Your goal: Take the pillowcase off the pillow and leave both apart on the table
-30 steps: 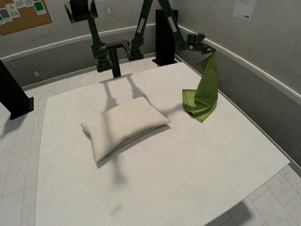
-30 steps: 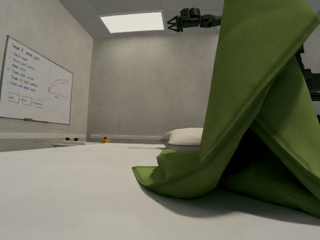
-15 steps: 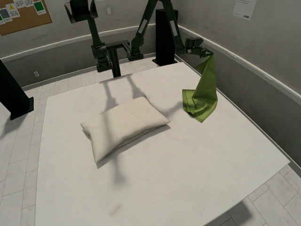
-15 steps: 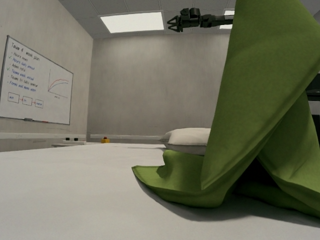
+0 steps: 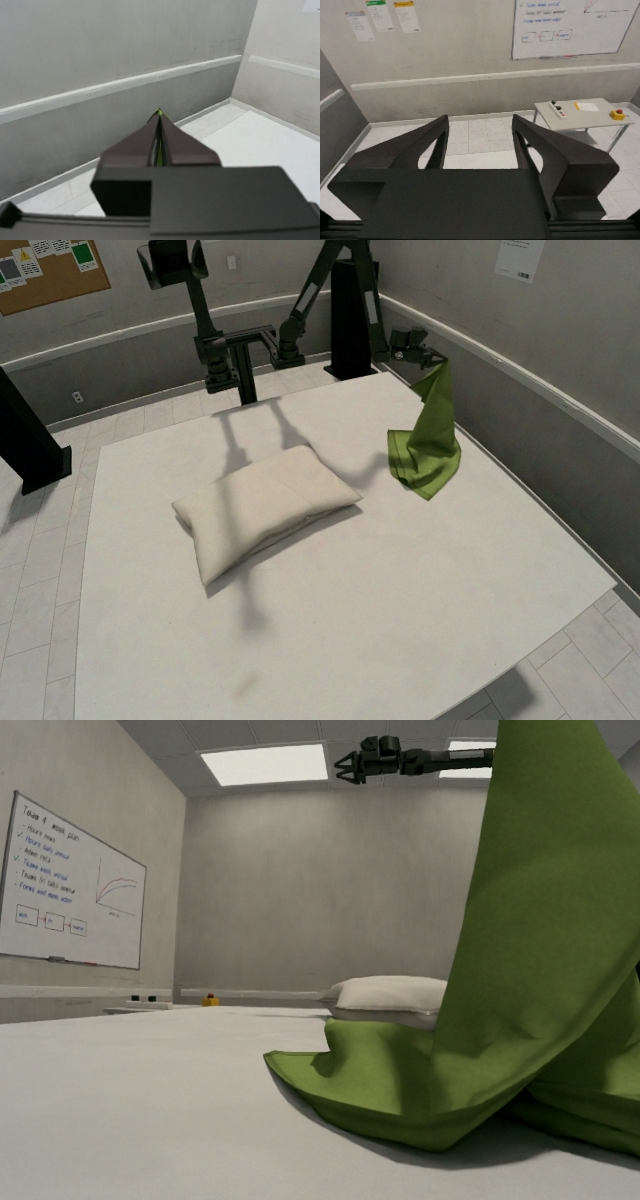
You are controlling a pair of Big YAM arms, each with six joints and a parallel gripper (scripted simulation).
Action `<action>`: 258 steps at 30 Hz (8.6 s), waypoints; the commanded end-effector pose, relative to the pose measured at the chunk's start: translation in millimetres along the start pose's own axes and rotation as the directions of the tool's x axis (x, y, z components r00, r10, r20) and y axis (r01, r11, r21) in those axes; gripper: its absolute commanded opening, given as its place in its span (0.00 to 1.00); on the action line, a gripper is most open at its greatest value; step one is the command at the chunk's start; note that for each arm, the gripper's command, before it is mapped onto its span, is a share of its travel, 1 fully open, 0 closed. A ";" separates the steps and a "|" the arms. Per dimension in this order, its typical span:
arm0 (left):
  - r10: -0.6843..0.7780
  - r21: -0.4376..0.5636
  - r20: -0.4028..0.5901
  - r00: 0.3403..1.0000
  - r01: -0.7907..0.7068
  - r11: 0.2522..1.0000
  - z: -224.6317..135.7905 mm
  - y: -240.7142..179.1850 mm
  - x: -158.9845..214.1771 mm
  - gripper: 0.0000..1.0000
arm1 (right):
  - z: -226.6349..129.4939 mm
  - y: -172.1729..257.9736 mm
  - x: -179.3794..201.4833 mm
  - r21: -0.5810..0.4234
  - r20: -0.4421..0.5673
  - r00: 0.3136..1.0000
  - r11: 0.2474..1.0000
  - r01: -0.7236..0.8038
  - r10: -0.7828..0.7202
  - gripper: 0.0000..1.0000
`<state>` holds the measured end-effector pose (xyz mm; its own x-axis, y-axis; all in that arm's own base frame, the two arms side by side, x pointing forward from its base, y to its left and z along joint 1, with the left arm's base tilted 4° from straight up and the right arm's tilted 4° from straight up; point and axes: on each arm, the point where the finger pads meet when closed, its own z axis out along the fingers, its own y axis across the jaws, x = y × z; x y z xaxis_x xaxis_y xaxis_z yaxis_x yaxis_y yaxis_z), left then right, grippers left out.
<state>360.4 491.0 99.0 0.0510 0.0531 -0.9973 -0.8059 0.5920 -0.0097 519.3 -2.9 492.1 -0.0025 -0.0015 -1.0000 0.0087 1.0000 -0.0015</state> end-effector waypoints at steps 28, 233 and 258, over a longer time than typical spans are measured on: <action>-0.028 -0.056 -0.377 0.926 0.007 0.998 -10.9 33.3 51.8 0.02 | -7.6 -3.5 -30.7 0.008 0.051 0.999 1.000 0.013 -0.014 0.60; -0.096 -0.198 -0.439 0.893 0.008 0.980 -89.3 103.6 282.9 0.60 | -7.6 -3.5 -30.7 0.008 0.051 0.999 1.000 0.013 -0.014 0.60; -0.091 -0.211 -0.414 0.906 0.002 0.978 -80.2 115.7 239.5 0.60 | -7.6 -3.5 -30.7 0.008 0.051 0.999 1.000 0.013 -0.014 0.60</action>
<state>236.3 502.9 -155.8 -0.1338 -0.3402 -0.9308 -0.9076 0.4191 -0.0227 519.3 -2.9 492.1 -0.0025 -0.0015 -1.0000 0.0087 1.0000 -0.0015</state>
